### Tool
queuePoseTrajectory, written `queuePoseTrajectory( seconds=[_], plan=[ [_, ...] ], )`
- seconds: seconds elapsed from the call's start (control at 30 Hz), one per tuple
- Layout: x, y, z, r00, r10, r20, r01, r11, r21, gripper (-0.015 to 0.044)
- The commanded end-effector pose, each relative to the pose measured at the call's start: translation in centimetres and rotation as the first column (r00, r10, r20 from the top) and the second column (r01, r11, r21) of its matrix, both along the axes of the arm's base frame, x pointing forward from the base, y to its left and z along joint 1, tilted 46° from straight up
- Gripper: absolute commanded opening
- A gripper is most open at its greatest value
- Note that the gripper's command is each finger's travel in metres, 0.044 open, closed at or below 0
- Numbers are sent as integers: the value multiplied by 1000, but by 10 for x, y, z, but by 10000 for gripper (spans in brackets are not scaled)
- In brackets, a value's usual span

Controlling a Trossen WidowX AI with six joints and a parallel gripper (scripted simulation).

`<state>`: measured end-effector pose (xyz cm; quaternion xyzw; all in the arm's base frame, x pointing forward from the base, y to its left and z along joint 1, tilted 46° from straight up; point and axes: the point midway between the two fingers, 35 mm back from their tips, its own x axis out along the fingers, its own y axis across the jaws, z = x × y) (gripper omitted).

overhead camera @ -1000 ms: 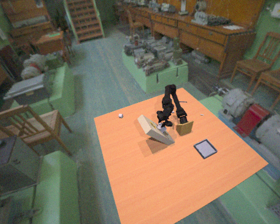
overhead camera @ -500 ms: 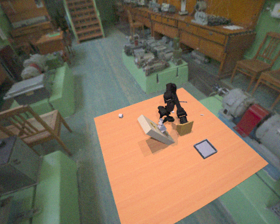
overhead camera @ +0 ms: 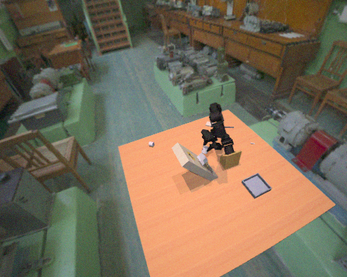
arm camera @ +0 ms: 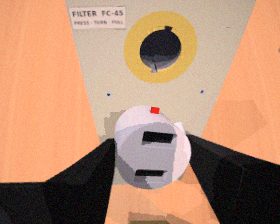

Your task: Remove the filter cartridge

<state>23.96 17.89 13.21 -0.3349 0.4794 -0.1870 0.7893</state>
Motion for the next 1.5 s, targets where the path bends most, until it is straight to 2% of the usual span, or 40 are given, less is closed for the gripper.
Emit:
queuePoseTrajectory(
  seconds=[0.0,0.27,0.33,0.63,0.9,1.23,1.47],
  plan=[
    [1,14,-14,1000,-1,2,1,1000,10,0],
    [0,38,-48,1000,-2,4,1,1000,12,0],
    [0,32,-44,1000,5,-6,-5,1000,-2,0],
    [-33,60,-90,940,207,-272,-213,977,7,0],
    [-69,88,-135,776,411,-479,-408,905,117,0],
    [-121,119,-183,441,649,-619,-612,723,322,0],
    [-129,121,-190,402,668,-626,-626,699,345,0]
  ],
)
